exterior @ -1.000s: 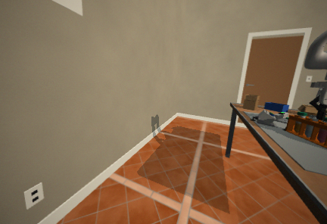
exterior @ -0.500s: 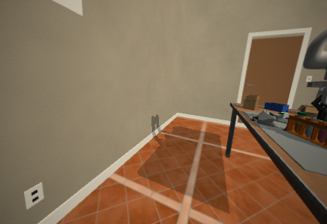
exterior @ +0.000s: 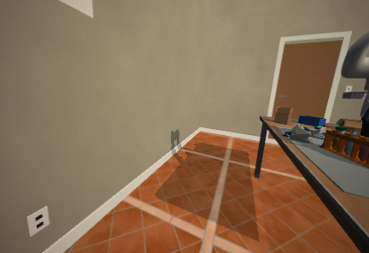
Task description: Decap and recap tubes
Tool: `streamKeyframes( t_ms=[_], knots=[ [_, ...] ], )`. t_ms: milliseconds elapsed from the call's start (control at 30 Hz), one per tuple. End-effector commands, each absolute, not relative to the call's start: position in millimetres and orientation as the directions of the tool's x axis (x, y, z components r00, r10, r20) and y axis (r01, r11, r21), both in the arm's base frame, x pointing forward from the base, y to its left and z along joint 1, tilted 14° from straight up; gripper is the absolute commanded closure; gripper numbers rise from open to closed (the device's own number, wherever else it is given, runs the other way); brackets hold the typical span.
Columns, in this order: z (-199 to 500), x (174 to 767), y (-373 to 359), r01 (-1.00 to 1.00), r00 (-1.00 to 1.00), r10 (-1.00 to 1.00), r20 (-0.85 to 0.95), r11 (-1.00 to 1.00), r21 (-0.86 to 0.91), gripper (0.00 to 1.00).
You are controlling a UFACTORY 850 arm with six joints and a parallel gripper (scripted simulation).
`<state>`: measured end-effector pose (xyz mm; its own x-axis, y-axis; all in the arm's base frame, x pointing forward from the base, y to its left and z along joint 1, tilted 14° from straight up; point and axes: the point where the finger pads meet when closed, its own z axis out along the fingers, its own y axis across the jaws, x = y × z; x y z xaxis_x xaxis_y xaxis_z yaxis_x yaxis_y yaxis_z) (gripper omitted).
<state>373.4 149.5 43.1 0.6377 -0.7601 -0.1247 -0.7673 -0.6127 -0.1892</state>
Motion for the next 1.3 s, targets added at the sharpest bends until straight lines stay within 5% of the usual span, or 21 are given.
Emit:
streamKeyframes(
  t_ms=[0, 167, 200, 667, 1267],
  knots=[
    [43.3, 373.8, 149.6, -0.706, 0.701, -0.708, -0.088, -0.671, -0.228, 0.54],
    [43.3, 373.8, 149.6, -0.706, 0.701, -0.708, -0.088, -0.671, -0.228, 0.54],
    [43.3, 373.8, 149.6, -0.706, 0.701, -0.708, -0.088, -0.671, -0.228, 1.00],
    [43.3, 373.8, 149.6, -0.706, 0.701, -0.708, -0.088, -0.671, -0.228, 1.00],
    [42.3, 373.8, 149.7, -0.964, 0.245, -0.950, -0.192, -0.218, -0.151, 1.00]
  ],
)
